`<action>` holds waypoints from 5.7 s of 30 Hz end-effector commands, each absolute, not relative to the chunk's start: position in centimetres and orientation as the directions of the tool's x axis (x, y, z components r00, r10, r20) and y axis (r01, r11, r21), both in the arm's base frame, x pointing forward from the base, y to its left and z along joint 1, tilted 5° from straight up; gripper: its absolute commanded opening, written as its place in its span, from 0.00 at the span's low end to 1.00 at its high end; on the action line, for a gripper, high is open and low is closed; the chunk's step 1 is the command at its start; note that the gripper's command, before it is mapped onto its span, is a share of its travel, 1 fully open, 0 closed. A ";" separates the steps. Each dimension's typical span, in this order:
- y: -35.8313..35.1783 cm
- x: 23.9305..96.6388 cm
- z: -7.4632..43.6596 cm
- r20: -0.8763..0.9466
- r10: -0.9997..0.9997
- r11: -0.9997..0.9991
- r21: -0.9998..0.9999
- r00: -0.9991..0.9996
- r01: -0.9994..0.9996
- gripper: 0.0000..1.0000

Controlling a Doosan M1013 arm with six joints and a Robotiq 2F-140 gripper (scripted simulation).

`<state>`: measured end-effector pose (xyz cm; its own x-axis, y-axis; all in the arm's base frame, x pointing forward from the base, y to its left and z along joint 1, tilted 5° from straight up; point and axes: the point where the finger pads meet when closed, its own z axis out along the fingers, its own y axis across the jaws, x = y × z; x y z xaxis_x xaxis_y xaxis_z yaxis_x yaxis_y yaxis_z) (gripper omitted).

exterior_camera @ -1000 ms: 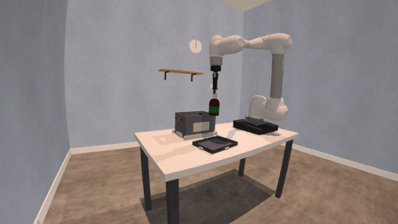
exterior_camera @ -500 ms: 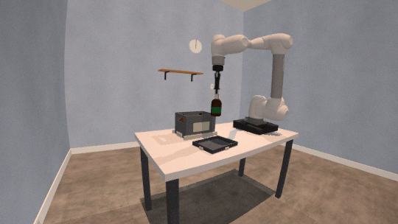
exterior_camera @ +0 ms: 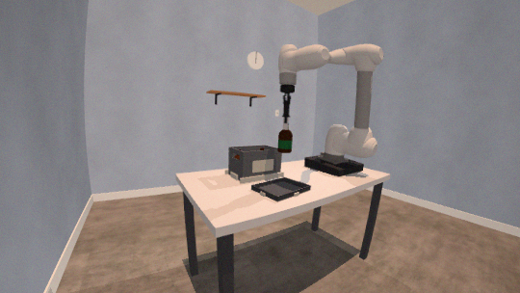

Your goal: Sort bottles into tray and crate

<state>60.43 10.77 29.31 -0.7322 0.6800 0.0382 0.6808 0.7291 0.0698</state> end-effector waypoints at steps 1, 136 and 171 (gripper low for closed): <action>11.6 60.4 29.4 0.038 0.680 0.729 0.070 -0.732 0.681 0.00; 17.2 60.6 14.3 0.038 0.680 0.729 0.070 -0.732 0.681 0.00; 17.3 60.6 13.0 0.038 0.680 0.729 0.070 -0.732 0.681 0.00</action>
